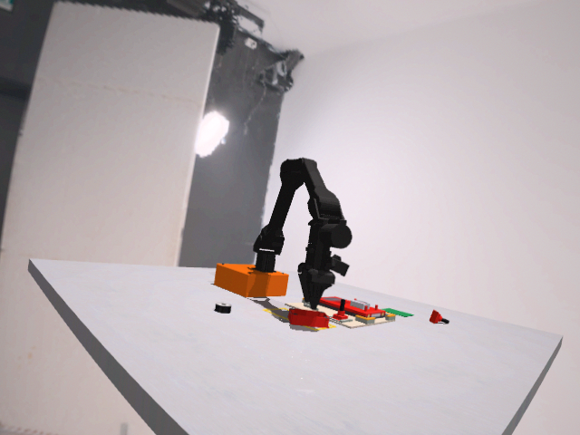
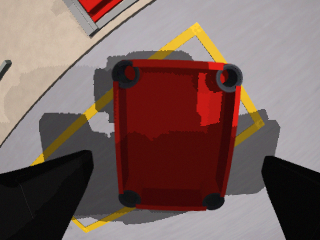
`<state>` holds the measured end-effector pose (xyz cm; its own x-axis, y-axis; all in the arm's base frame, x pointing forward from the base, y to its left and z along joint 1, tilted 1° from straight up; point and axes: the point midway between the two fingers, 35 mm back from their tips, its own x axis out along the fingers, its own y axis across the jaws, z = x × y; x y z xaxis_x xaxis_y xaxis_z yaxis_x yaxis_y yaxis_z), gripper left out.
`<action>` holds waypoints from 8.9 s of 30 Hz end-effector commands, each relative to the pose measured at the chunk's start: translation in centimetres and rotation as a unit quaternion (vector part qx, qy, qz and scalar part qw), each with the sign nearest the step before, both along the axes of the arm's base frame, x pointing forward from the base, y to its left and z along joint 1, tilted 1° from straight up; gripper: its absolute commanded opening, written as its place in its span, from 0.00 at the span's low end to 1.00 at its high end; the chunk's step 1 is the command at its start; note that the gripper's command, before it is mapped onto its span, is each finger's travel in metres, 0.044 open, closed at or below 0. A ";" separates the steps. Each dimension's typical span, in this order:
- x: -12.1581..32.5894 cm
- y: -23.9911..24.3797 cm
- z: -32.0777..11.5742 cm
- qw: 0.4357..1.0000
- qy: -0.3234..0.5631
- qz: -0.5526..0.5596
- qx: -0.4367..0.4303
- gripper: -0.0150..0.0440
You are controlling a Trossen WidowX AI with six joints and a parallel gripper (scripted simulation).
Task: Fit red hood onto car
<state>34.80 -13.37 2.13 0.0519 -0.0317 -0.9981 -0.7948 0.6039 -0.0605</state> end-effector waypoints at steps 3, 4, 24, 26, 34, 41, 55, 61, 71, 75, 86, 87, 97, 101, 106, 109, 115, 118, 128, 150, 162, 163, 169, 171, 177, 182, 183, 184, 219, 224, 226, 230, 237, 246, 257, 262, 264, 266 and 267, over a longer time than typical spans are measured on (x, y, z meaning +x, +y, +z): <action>-0.1 0.1 -0.9 1.000 0.004 -0.002 0.003 1.00; 0.0 0.1 -1.0 1.000 0.004 -0.002 0.003 1.00; 0.0 0.1 -1.7 1.000 0.004 -0.002 0.003 1.00; 0.0 0.1 -1.8 1.000 0.004 -0.002 0.003 1.00; 0.0 0.1 -2.2 1.000 0.004 -0.002 0.003 1.00; 0.0 0.1 -2.5 1.000 0.004 -0.002 0.003 1.00; 0.1 0.1 -2.7 1.000 0.002 0.001 0.001 0.82; 0.1 0.1 -2.7 1.000 0.002 0.001 0.001 0.75; 0.0 0.1 -1.8 1.000 0.003 0.000 0.001 0.41; 0.0 0.1 -0.5 1.000 0.003 0.000 0.001 0.25; -0.2 0.2 3.5 1.000 0.003 0.000 0.001 0.25; -0.2 0.2 3.9 1.000 0.003 0.000 0.001 0.25; -0.3 0.3 4.8 1.000 0.007 -0.008 0.003 0.25; -0.1 0.4 4.8 0.998 0.005 -0.061 0.005 0.25; 0.1 0.5 4.9 0.991 0.002 -0.131 0.008 0.25; 0.2 0.6 4.9 0.985 0.001 -0.172 0.010 0.25; 0.5 0.7 5.0 0.967 -0.003 -0.254 0.013 0.25; 0.6 0.8 5.0 0.956 -0.004 -0.294 0.015 0.25; 1.0 1.1 5.2 0.906 -0.010 -0.422 0.021 0.25; 1.3 0.9 -2.3 0.902 -0.010 -0.431 0.021 0.25; 1.1 1.1 -2.1 0.903 -0.005 -0.428 0.022 0.74; 1.1 1.1 -2.1 0.903 -0.005 -0.428 0.022 0.79; 1.1 1.1 -2.1 0.903 -0.005 -0.428 0.022 1.00; 1.1 1.0 -1.9 0.903 -0.005 -0.428 0.022 1.00; 1.0 1.1 3.8 0.903 -0.008 -0.428 0.024 1.00; 0.8 1.2 5.9 0.903 -0.009 -0.428 0.024 1.00; 1.1 1.1 5.0 0.904 -0.012 -0.428 0.023 1.00; 1.1 1.1 5.0 0.904 -0.012 -0.428 0.023 1.00; -1.9 1.2 2.1 0.789 -0.436 -0.353 0.249 1.00; -1.9 1.2 2.1 0.789 -0.436 -0.353 0.249 1.00; -1.9 1.2 2.1 0.789 -0.436 -0.353 0.249 1.00; -1.9 1.2 2.1 0.789 -0.436 -0.353 0.249 1.00; -1.8 1.1 1.5 0.789 -0.437 -0.353 0.249 1.00; -1.7 1.0 0.6 0.788 -0.439 -0.352 0.249 1.00; -1.5 0.9 -0.4 0.788 -0.441 -0.351 0.249 1.00; -1.5 0.9 -0.9 0.788 -0.442 -0.350 0.248 1.00; -1.5 0.9 -1.1 0.788 -0.442 -0.350 0.248 1.00; -1.5 0.9 -1.3 0.787 -0.442 -0.350 0.248 1.00; -1.5 0.9 -1.4 0.787 -0.442 -0.350 0.248 1.00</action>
<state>33.39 -12.55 1.24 0.8800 0.0161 -0.4747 -0.0358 0.9988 -0.0325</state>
